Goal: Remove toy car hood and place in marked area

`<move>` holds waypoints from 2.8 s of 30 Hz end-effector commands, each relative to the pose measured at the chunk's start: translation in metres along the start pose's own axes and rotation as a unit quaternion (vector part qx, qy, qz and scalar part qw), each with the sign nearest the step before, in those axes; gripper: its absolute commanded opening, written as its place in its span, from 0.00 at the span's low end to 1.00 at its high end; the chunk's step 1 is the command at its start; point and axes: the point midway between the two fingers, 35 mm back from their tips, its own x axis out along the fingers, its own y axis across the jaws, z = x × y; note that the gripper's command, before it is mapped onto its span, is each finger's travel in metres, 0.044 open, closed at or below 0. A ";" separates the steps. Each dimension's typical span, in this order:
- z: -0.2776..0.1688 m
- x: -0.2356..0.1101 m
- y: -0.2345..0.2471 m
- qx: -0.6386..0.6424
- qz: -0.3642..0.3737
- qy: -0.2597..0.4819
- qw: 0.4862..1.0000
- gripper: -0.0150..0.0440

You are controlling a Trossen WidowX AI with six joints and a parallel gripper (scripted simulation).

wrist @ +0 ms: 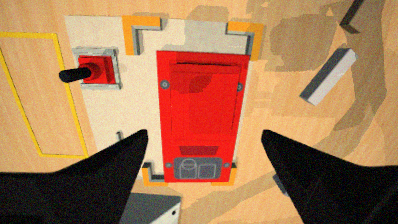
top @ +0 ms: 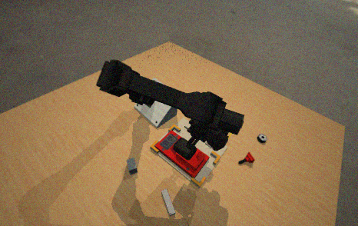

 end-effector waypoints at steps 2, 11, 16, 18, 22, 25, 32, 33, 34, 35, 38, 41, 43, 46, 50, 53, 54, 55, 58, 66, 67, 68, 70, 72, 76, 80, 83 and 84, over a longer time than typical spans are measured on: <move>0.001 0.001 -0.003 0.006 -0.002 0.000 1.000 1.00; 0.001 0.006 -0.003 0.006 -0.002 0.000 1.000 1.00; 0.001 0.009 -0.003 0.006 -0.002 0.000 1.000 1.00; 0.001 0.010 -0.003 0.006 -0.002 0.000 1.000 1.00; 0.001 0.012 -0.003 0.006 -0.002 0.000 1.000 1.00; 0.001 0.014 -0.003 0.006 -0.002 0.000 1.000 1.00; 0.001 0.018 -0.003 0.006 -0.002 0.000 1.000 1.00; 0.001 0.018 -0.003 0.006 -0.002 0.000 1.000 1.00; 0.001 0.019 -0.003 0.006 -0.002 0.000 1.000 1.00; 0.001 0.019 -0.003 0.006 -0.002 0.000 1.000 1.00; 0.001 0.021 -0.003 0.006 -0.002 0.000 1.000 1.00; 0.001 0.023 -0.003 0.006 -0.002 0.000 1.000 1.00; 0.001 0.024 -0.003 0.006 -0.002 0.000 1.000 1.00; 0.001 0.025 -0.003 0.006 -0.002 0.000 1.000 1.00; 0.001 0.028 -0.003 0.006 -0.002 0.000 1.000 1.00; 0.001 0.029 -0.003 0.006 -0.002 0.000 1.000 1.00; 0.001 0.030 -0.003 0.006 -0.002 0.000 1.000 1.00; 0.001 0.030 -0.003 0.006 -0.002 0.000 1.000 1.00; 0.001 0.032 -0.003 0.006 -0.002 0.000 1.000 1.00; 0.001 0.036 -0.002 0.006 -0.002 0.000 1.000 1.00; 0.001 0.037 -0.002 0.006 -0.002 0.000 1.000 1.00; 0.000 0.038 -0.002 0.006 -0.002 0.000 1.000 1.00; 0.000 0.039 -0.002 0.006 -0.002 0.000 1.000 1.00; 0.000 0.040 -0.002 0.006 -0.002 0.000 1.000 1.00; 0.000 0.042 -0.002 0.006 -0.002 0.000 1.000 1.00; 0.000 0.044 -0.002 0.006 -0.003 0.000 1.000 1.00; -0.001 0.046 -0.002 0.006 -0.003 0.000 1.000 1.00; -0.001 0.046 -0.002 0.006 -0.003 0.000 1.000 1.00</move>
